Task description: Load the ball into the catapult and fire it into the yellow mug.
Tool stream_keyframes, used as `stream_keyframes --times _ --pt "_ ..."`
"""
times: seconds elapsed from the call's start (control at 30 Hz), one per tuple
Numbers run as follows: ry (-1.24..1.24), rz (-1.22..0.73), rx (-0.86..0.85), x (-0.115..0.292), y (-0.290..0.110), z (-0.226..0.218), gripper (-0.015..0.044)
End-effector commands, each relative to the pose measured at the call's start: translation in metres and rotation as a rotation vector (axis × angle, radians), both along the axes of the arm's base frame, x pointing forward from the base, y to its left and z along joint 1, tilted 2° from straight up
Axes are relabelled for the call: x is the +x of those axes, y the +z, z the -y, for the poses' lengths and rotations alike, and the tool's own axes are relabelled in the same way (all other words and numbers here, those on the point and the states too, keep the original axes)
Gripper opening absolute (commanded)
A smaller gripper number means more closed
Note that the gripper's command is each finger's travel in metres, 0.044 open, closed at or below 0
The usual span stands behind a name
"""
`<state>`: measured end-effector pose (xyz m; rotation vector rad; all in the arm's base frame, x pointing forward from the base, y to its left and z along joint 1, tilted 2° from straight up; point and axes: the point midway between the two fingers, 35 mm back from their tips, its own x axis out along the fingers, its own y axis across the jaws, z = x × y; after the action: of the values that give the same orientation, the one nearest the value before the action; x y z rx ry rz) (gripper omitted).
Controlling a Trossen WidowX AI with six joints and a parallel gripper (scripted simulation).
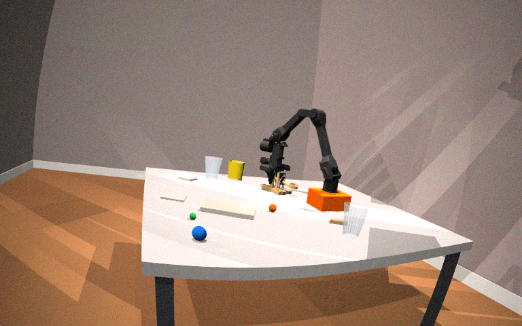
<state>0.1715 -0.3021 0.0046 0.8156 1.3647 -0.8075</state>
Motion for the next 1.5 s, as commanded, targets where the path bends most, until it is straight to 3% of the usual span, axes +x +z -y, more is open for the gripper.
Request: stream_keyframes --times 0.0,0.17,0.33,1.47 --pt "0.0 -0.001 -0.002 0.0 0.001 0.0 0.0145" --pt "0.0 -0.001 -0.002 0.0 0.001 0.0 0.0111" --pt "0.0 0.0 0.0 -0.002 0.047 0.0 0.0" --pt "-0.003 -0.004 0.004 0.0 0.004 0.002 0.0"
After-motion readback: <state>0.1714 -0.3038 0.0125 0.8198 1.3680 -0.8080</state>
